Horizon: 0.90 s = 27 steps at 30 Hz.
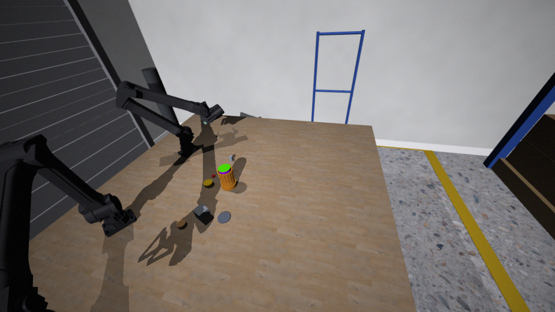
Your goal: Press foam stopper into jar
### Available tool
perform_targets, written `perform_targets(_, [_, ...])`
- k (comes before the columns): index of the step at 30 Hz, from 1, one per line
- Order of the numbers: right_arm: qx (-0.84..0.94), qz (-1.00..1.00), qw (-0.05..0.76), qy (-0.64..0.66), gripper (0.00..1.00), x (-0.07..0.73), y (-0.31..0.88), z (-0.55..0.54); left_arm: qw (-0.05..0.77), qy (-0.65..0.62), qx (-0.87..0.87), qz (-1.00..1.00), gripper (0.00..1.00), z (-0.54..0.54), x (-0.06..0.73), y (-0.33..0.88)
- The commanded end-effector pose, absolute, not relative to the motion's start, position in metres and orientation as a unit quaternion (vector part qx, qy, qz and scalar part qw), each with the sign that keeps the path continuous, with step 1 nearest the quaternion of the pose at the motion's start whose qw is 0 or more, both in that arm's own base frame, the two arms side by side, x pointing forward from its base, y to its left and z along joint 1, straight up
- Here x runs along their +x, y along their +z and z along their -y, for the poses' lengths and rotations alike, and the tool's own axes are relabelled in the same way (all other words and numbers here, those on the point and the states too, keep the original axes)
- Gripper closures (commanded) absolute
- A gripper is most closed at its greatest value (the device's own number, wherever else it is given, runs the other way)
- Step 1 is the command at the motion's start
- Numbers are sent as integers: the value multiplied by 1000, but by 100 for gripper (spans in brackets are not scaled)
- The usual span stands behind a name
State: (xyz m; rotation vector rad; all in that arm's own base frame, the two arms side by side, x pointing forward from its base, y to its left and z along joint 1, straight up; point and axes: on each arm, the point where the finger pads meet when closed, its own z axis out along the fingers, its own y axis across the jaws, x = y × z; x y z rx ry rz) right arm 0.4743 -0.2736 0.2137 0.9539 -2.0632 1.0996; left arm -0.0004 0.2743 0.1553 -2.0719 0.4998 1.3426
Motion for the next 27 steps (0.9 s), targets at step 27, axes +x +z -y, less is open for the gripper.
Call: perform_targets(27, [355,781,296,421,0,481,221,275,321,502,-784,-177,2,-283,6,169])
